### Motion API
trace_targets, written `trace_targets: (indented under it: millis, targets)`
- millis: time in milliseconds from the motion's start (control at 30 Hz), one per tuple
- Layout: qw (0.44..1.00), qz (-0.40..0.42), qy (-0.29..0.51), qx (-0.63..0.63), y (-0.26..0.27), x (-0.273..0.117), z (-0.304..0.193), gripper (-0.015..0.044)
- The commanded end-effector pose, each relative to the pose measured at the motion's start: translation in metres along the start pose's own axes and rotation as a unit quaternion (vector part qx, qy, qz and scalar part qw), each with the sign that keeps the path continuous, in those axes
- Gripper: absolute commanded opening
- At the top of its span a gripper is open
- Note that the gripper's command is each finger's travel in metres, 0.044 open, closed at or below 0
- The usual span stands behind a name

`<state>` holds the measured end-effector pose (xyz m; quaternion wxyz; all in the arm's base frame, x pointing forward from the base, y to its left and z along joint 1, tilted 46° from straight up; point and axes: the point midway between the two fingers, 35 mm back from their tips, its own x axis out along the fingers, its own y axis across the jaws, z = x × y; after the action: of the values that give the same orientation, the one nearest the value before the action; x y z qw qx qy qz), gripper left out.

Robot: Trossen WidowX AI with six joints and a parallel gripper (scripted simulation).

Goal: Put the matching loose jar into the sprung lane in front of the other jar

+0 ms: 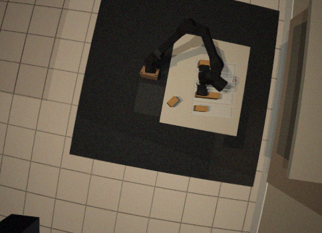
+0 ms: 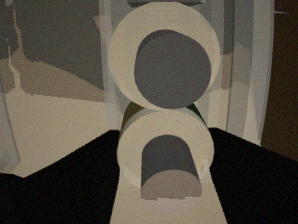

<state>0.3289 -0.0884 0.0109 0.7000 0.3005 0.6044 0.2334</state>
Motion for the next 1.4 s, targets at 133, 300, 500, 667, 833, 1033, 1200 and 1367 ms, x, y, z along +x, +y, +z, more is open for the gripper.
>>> trace_targets:
  millis: [133, 300, 500, 667, 833, 1033, 1200, 1367]
  targets:
    - [1.000, 0.005, -0.008, -0.003, 0.0016, 0.0005, 0.0019, 0.0000]
    - [1.000, 0.005, -0.008, -0.003, 0.0016, 0.0005, 0.0010, 0.0000]
    - [1.000, 0.005, -0.008, -0.003, 0.0016, 0.0006, 0.0000, 0.0000]
    - [1.000, 0.005, -0.008, -0.003, 0.0016, 0.0006, -0.0008, 0.0000]
    - [1.000, 0.005, -0.008, -0.003, 0.0016, 0.0006, -0.0016, 0.0000]
    - [1.000, 0.005, -0.007, -0.003, 0.0016, 0.0006, -0.0027, 0.0000]
    - [1.000, 0.005, -0.007, -0.003, 0.0015, 0.0006, -0.0035, 0.0000]
    - [1.000, 0.005, -0.007, -0.003, 0.0015, 0.0007, -0.0043, 0.0000]
